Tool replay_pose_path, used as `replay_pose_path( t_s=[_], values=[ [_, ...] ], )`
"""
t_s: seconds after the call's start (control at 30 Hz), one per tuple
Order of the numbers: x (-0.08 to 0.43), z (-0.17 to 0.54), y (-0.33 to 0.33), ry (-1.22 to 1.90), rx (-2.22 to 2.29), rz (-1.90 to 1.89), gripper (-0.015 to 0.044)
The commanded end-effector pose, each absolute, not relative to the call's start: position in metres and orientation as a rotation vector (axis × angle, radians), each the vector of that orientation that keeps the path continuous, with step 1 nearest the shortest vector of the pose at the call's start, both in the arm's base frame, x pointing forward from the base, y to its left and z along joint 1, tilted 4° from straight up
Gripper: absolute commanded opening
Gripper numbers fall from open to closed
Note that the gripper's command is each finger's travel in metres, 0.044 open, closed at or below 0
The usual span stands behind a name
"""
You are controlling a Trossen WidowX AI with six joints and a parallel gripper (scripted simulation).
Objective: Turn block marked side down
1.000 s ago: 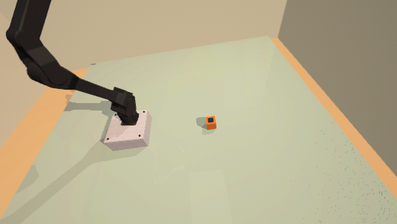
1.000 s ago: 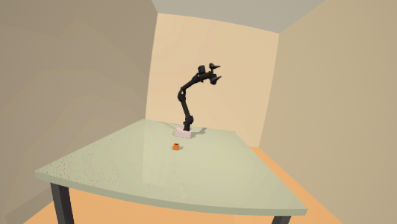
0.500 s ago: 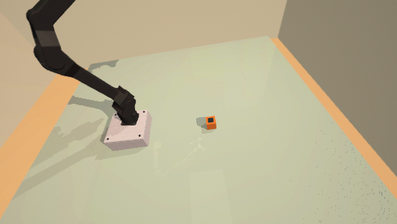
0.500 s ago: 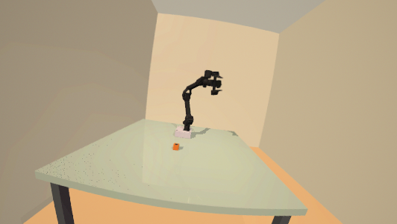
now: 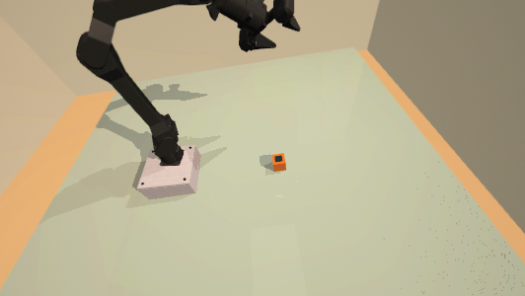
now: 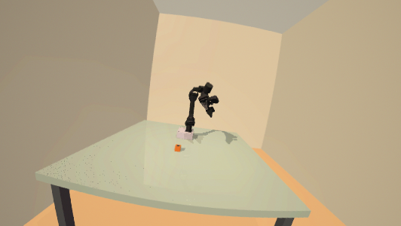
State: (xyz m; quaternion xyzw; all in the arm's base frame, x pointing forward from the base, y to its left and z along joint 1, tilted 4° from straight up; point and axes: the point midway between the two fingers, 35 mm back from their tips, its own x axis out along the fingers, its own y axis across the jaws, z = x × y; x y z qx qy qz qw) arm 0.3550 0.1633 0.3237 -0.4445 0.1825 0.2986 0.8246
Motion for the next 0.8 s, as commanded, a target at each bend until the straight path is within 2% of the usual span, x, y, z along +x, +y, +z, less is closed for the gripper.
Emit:
replay_pose_path(
  t_s=[0.0,0.2,0.43,0.77],
  values=[
    [0.374,0.262,0.124,0.682,-0.766,0.564,0.044],
    [0.378,0.187,0.061,1.054,-0.48,0.392,0.044],
    [0.353,0.113,-0.012,1.44,-0.093,0.115,0.044],
    [0.35,0.107,-0.018,1.47,-0.059,0.088,0.044]
  ],
)
